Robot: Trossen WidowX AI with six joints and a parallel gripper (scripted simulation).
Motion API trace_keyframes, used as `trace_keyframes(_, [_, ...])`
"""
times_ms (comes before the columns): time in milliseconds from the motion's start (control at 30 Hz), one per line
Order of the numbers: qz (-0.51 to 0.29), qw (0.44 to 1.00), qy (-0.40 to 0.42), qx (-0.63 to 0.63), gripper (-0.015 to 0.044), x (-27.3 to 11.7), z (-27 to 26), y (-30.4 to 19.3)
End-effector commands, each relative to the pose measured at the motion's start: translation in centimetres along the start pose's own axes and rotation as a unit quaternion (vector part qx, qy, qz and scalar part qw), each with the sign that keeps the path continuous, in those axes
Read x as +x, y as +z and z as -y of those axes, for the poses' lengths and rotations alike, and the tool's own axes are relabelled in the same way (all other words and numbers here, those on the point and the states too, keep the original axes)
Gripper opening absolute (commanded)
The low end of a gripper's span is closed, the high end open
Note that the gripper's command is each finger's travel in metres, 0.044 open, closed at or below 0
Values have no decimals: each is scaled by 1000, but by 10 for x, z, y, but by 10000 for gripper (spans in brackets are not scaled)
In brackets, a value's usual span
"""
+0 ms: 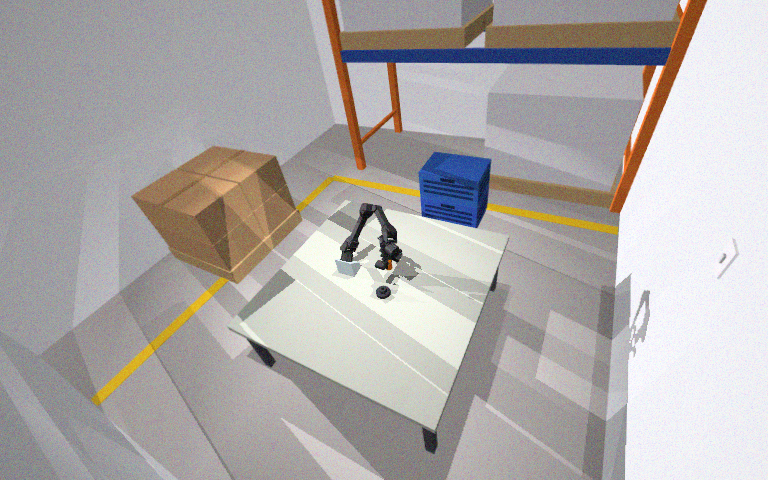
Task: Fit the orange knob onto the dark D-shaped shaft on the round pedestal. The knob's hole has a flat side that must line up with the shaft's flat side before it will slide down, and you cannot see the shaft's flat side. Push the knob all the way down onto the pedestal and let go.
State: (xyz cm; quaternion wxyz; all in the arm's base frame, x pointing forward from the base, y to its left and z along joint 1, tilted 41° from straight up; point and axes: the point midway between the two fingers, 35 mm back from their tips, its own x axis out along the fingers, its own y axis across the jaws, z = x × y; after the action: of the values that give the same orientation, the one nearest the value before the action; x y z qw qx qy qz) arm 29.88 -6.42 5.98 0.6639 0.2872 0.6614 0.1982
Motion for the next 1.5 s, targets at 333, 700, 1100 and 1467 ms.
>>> trace_keyframes(333, [4,1000,-2,-3,0,8,45,6])
trace_keyframes(700, [3,1000,0,-4,0,19,80,6])
trace_keyframes(1100, [3,1000,2,-5,0,30,106,3])
trace_keyframes(1467, [3,1000,3,-5,0,54,106,3])
